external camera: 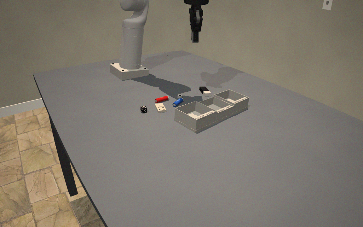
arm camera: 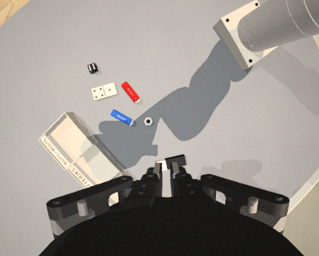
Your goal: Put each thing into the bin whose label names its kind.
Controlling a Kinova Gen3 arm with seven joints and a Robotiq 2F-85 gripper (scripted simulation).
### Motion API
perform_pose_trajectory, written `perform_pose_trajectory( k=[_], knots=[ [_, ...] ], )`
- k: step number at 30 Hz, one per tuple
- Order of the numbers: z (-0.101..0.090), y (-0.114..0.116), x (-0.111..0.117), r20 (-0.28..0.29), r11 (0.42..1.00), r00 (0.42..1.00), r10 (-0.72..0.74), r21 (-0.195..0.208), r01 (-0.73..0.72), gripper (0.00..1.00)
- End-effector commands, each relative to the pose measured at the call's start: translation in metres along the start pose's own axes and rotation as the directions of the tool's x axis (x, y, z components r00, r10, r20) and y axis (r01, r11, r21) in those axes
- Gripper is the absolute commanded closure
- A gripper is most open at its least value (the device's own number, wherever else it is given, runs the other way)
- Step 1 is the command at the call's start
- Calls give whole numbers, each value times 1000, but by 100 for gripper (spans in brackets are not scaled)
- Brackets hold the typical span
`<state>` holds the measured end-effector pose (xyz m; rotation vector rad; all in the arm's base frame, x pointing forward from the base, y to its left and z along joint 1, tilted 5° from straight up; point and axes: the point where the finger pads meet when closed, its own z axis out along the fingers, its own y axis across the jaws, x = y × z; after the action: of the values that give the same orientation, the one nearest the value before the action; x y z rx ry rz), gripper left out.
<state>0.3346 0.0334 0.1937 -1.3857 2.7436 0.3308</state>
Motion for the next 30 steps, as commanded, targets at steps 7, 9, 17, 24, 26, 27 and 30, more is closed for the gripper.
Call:
perform_pose_trajectory(
  k=[7,9,17,24,26,27,30],
  knots=[
    [-7,-22,15,3,908,910,414,74,-413,91],
    [-8,-27,19,7,887,890,456,81,-455,91],
    [-15,-47,35,60,673,682,729,124,-729,91],
    [-17,-52,39,91,551,563,821,134,-824,91],
    [-17,-52,39,91,550,563,821,134,-824,91],
    [-17,-52,39,91,550,563,821,134,-824,91],
    [-17,-52,39,91,550,563,821,134,-824,91]
  ],
)
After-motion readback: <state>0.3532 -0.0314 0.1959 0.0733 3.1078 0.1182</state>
